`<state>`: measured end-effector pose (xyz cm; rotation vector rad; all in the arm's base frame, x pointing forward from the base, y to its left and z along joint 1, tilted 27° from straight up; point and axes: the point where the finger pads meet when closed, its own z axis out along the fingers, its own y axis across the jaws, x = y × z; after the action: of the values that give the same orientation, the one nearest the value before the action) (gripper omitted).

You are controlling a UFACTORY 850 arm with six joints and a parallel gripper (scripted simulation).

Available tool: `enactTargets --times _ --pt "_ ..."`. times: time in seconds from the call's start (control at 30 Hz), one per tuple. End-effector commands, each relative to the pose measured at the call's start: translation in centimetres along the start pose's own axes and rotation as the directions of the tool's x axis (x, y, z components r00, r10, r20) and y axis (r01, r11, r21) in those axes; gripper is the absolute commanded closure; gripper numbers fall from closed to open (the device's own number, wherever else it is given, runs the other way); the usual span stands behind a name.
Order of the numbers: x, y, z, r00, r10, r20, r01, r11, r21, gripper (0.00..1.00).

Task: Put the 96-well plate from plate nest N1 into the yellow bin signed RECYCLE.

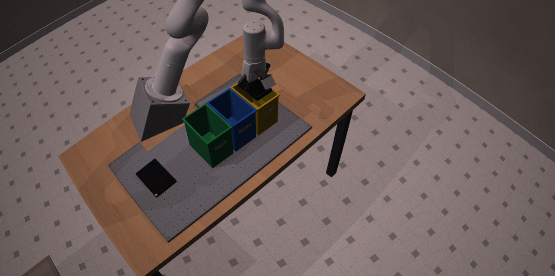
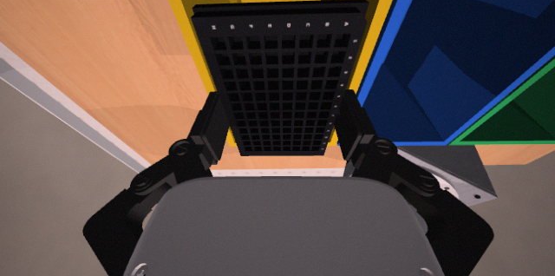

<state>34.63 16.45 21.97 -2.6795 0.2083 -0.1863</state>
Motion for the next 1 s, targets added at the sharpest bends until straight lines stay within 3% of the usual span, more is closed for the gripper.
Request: enactTargets --times 0.0,0.73,0.77,0.97 --pt "0.06 -0.03 0.05 1.000 0.000 -0.001 0.000 1.000 0.001 1.00" --pt "0.06 -0.03 0.37 1.000 0.000 -0.001 0.000 1.000 0.001 1.00" --pt "0.06 -0.03 0.43 1.000 0.000 -0.001 0.000 1.000 0.001 0.00" --pt "0.06 -0.03 0.43 1.000 0.000 -0.001 0.000 1.000 0.001 0.00"
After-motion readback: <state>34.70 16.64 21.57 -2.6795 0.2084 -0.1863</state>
